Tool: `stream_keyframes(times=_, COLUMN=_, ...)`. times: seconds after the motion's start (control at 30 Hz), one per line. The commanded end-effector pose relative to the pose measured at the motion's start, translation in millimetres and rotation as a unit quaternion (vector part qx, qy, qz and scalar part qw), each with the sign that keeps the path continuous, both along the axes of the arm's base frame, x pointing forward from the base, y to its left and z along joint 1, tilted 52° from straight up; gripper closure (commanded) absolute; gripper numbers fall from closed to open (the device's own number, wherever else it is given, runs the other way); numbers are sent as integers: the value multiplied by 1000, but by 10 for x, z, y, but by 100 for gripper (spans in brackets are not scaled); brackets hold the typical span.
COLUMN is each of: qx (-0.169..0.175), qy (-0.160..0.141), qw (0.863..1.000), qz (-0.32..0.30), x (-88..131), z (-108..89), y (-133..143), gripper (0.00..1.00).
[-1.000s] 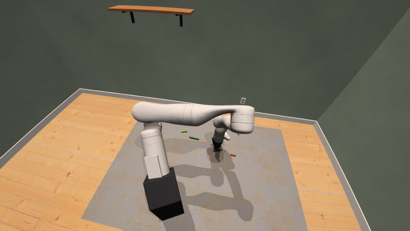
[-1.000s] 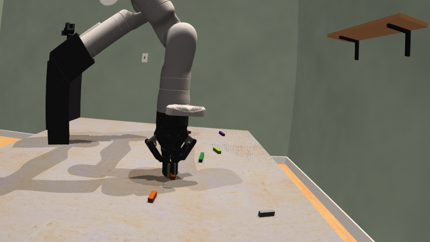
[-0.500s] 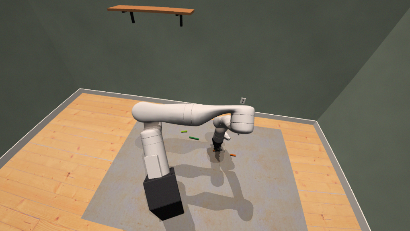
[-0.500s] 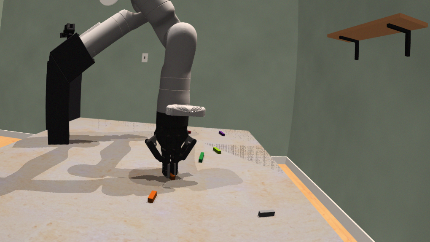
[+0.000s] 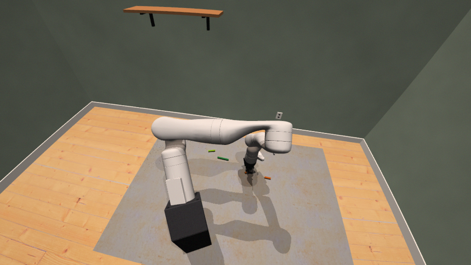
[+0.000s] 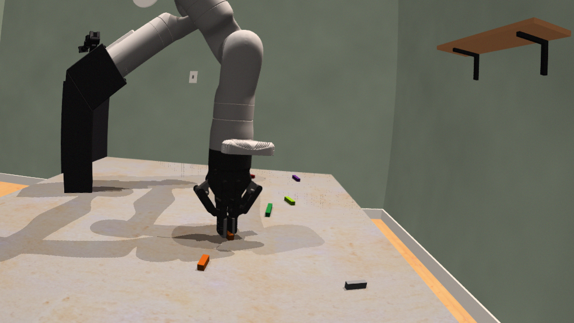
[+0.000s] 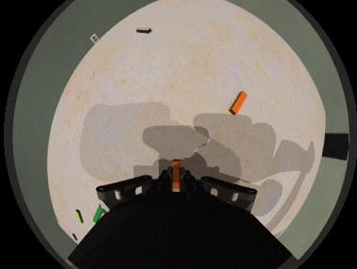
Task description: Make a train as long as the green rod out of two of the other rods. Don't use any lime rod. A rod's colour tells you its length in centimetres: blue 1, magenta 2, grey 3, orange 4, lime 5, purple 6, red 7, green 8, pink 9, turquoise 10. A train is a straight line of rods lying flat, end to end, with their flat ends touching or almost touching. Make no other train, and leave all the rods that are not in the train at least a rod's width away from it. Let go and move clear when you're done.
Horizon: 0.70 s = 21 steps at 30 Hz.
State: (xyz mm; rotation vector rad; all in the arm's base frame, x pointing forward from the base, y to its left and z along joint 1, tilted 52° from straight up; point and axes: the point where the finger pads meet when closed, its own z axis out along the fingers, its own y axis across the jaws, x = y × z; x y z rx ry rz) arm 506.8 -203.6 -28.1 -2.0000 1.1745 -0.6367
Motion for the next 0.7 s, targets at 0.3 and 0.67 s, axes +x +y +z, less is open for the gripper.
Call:
stream_keyframes(times=0.3, qx=0, qy=0, qw=1000, qz=-1, x=-269, z=237, y=-134, gripper=95)
stream_keyframes(times=0.67, qx=0, qy=0, qw=1000, qz=-1, x=-671, z=586, y=-321, gripper=95)
